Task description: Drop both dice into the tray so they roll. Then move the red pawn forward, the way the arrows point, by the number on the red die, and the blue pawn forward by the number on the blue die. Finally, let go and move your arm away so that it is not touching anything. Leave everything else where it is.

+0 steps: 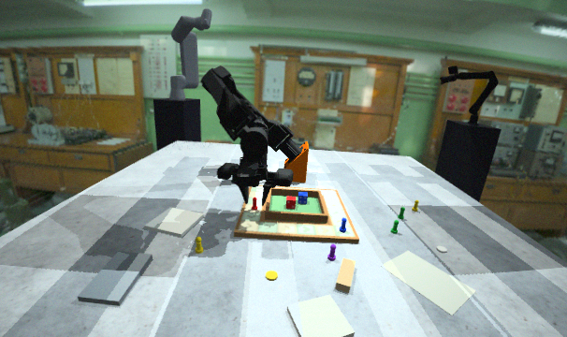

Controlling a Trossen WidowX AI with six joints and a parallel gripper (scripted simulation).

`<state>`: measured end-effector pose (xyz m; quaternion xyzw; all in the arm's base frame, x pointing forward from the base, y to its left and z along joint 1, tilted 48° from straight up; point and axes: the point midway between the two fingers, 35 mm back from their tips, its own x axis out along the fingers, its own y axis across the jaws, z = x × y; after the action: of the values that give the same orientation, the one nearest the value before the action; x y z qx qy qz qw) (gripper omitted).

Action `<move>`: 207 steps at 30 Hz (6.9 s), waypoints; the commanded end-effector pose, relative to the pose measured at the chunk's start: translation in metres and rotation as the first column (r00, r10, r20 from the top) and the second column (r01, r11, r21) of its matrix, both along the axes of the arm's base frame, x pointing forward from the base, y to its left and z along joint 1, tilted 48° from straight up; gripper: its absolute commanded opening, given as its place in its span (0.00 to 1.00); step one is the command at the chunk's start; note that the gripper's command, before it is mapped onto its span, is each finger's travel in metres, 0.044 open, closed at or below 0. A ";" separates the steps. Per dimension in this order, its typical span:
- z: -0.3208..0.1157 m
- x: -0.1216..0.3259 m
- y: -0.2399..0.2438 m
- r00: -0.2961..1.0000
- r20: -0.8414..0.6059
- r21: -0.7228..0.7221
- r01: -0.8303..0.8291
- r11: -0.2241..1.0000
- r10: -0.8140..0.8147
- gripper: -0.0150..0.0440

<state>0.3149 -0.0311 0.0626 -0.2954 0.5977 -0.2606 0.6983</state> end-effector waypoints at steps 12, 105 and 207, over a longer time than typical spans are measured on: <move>-0.003 -0.001 -0.005 1.000 -0.006 -0.009 -0.002 1.000 0.002 0.31; -0.066 0.072 0.074 1.000 0.004 0.005 0.001 1.000 -0.001 0.57; -0.117 0.046 0.217 0.838 0.374 0.174 0.357 0.918 -0.397 0.25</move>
<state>0.3630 0.1773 -0.0598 -0.0800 0.4976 -0.4173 0.7562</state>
